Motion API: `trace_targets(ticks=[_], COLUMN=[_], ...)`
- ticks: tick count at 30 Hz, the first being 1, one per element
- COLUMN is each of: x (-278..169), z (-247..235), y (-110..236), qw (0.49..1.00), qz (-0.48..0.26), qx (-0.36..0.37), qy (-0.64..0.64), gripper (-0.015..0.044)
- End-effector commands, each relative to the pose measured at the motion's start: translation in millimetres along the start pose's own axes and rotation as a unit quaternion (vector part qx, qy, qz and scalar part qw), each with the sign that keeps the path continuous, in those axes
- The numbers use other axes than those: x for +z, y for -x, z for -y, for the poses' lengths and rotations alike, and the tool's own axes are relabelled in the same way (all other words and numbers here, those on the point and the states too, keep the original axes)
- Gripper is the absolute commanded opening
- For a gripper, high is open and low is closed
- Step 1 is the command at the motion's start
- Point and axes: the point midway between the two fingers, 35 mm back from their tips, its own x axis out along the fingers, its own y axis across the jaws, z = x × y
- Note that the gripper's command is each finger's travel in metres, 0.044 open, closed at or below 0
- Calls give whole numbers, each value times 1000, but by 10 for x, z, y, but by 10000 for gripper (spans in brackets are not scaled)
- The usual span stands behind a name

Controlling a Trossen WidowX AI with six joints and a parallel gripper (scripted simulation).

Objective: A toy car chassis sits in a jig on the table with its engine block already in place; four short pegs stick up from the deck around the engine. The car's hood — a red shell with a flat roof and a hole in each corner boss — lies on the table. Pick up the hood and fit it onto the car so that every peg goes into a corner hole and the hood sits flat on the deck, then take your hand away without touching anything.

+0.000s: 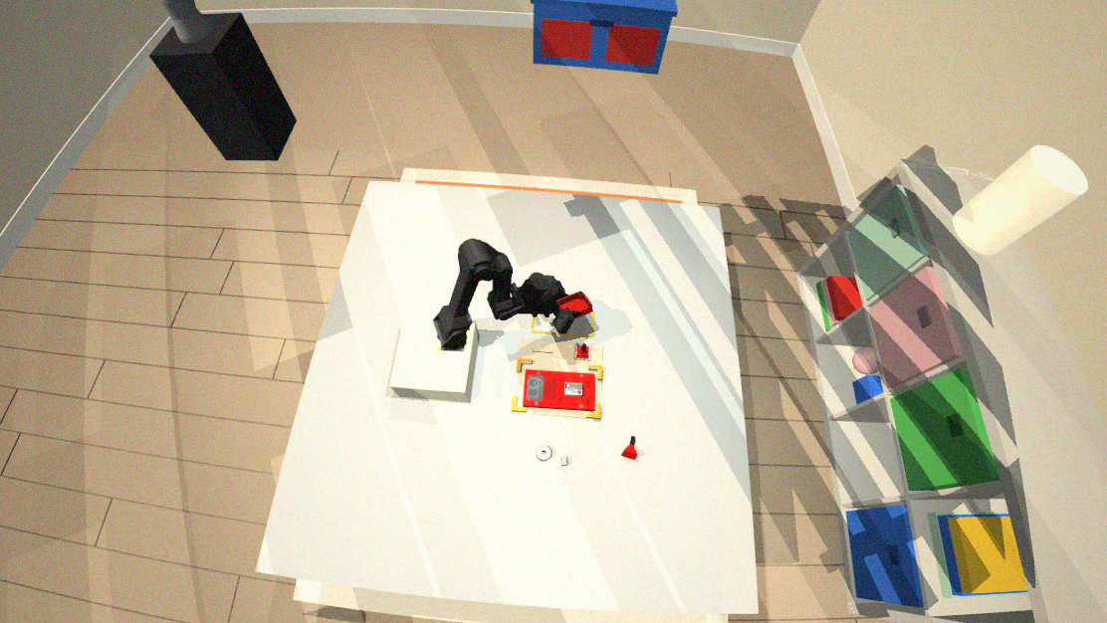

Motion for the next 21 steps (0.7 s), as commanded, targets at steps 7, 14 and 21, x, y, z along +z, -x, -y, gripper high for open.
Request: trace_targets(ticks=[7,14,21], x=[6,6,5], z=[8,8,7], y=[-4,-5,-5], qw=[995,984,969], qz=[1,1,1], qx=[-3,-3,-3], qy=[103,176,249], gripper=[0,0,0])
